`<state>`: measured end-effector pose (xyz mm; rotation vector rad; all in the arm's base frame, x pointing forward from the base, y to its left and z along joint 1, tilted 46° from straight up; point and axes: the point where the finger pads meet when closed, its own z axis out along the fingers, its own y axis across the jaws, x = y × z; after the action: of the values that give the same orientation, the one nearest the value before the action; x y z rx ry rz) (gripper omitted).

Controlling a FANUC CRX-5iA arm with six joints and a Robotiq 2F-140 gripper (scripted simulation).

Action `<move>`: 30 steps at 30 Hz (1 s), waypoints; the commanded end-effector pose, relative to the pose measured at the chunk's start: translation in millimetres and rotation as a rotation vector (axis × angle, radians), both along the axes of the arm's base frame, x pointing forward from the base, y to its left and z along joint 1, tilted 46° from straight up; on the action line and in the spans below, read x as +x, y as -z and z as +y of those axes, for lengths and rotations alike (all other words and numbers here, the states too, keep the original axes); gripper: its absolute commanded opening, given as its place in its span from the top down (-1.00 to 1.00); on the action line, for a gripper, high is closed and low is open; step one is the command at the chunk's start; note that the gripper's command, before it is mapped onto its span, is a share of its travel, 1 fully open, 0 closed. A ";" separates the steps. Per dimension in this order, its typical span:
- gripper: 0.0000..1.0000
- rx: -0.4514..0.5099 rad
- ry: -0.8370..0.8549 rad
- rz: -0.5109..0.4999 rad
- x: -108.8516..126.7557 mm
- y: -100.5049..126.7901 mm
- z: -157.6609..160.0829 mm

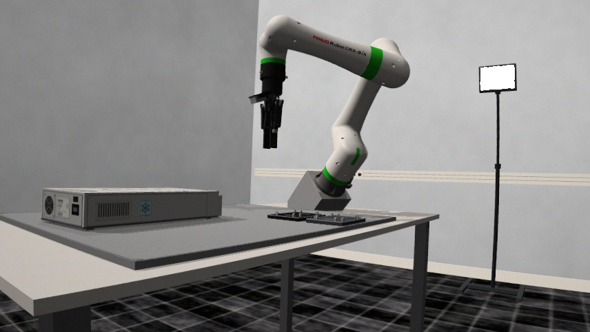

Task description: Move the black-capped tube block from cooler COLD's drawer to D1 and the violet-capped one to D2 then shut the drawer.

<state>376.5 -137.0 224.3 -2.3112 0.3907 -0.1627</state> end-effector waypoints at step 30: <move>0.32 0.178 0.536 0.525 -0.1 -0.3 -0.6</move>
<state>376.4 -137.0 224.3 -2.0417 1.1549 0.1819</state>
